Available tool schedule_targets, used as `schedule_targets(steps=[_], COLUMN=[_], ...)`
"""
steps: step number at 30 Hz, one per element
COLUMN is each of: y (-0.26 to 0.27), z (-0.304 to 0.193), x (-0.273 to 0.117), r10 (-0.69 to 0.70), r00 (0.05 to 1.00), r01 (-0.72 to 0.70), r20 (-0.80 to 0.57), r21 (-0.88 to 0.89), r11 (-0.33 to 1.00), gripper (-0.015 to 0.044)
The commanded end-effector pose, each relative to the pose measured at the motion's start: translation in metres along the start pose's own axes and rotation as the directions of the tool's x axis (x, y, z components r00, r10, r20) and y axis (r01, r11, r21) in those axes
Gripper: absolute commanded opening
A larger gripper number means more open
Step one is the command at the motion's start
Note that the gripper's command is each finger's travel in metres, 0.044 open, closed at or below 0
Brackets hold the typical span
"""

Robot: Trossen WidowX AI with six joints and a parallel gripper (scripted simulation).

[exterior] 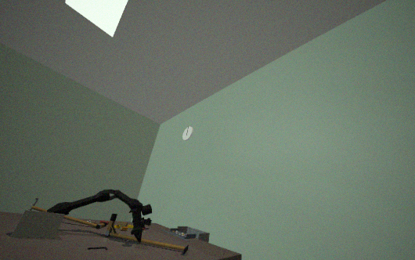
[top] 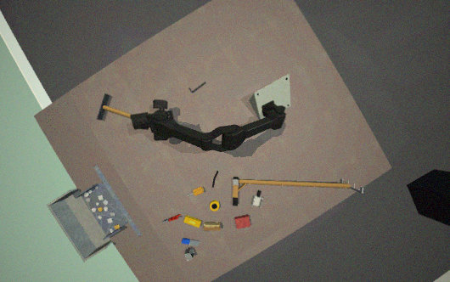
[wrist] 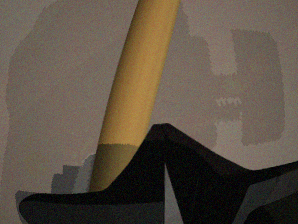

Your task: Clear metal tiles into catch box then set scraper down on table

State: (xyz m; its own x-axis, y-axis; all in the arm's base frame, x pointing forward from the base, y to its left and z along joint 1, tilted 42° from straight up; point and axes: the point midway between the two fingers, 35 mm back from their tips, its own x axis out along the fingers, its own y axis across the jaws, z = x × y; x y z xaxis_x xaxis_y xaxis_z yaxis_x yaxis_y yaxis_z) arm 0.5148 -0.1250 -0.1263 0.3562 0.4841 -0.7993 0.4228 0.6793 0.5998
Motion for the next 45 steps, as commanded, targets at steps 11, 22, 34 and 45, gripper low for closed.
schedule_targets(steps=[11,22,34,45], y=[0.015,0.025,0.027,0.026], z=[0.006,0.009,0.014,0.032], x=[0.003,0.005,-0.004,-0.042], r10=[0.001,0.002,0.003,0.007], r00=[1.0,1.0,1.0,1.0], r01=[-0.001,-0.002,-0.003,-0.006], r20=[0.004,0.005,0.007,0.025], r21=[-0.003,-0.004,-0.002,-0.019], r11=[1.0,1.0,1.0,1.0], gripper=[0.0,0.0,0.0,0.0])
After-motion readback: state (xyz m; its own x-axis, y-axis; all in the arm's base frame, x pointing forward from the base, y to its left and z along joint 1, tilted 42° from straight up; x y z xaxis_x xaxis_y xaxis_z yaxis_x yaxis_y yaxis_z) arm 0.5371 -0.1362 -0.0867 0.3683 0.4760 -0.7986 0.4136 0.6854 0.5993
